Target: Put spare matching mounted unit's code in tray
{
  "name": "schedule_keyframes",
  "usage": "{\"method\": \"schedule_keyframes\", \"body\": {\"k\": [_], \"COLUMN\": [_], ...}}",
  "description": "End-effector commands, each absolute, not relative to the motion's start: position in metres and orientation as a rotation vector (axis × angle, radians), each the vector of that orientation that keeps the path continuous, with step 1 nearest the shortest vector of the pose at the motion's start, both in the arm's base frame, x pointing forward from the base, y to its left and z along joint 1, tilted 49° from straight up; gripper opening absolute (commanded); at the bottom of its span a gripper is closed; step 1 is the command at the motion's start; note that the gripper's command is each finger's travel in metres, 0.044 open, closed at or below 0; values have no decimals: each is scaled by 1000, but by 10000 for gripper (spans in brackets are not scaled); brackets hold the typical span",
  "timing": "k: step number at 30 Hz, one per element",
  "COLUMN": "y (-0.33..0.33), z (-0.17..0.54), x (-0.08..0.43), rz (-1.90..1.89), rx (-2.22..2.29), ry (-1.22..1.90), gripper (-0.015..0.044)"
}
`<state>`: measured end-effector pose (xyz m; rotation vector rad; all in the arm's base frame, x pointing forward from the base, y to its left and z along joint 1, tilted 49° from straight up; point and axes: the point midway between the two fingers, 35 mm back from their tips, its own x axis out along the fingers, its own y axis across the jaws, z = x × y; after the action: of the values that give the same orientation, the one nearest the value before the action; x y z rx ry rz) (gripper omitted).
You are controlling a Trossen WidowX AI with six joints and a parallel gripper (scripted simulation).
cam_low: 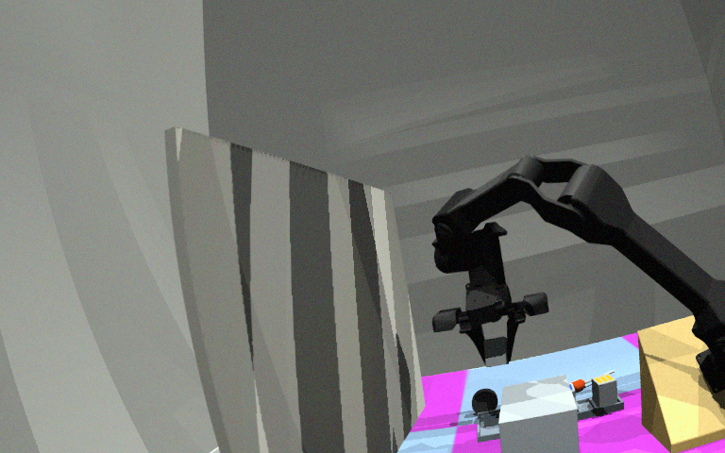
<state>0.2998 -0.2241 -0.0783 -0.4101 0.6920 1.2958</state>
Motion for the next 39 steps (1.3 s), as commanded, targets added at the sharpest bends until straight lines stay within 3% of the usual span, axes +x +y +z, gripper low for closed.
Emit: {"method": "schedule_keyframes", "body": {"k": [1,39], "y": [-233,-215], "z": [-98,-121], "x": [296,301], "rz": [1299,1298], "rx": [-420,-421], "ry": [688,687], "gripper": [0,0]}}
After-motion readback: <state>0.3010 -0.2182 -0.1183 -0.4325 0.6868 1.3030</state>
